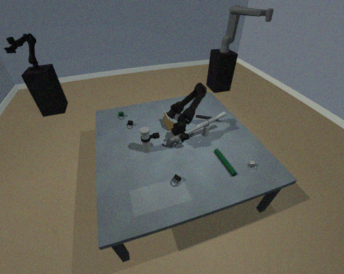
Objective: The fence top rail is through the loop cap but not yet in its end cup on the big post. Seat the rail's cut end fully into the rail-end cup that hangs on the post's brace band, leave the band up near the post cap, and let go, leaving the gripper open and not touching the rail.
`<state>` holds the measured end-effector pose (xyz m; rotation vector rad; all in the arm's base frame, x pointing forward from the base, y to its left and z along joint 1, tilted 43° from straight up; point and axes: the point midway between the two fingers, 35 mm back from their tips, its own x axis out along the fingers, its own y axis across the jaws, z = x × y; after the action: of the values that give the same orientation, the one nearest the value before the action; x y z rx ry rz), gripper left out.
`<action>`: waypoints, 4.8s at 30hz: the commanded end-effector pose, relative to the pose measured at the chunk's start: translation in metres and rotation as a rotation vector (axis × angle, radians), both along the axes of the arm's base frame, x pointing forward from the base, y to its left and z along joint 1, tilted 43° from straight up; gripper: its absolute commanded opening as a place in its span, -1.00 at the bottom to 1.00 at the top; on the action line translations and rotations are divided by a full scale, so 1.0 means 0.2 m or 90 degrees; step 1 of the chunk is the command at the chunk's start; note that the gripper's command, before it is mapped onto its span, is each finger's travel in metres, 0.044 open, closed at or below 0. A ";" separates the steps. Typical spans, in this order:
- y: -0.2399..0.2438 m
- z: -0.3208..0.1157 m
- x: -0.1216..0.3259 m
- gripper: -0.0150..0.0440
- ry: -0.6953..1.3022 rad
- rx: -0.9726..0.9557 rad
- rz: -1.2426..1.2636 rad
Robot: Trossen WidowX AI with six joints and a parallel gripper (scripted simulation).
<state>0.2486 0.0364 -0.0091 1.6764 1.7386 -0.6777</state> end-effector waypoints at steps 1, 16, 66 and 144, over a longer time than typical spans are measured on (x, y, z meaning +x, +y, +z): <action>0.00 0.00 0.00 0.29 0.002 0.002 -0.002; 0.00 0.00 0.00 -0.18 0.002 0.002 -0.002; -0.29 0.19 -0.03 -0.49 0.016 -0.164 -0.017; -0.38 0.12 -0.02 -0.49 0.020 -0.159 -0.014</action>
<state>0.2413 -0.0309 0.0142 1.5316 1.6135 -0.8898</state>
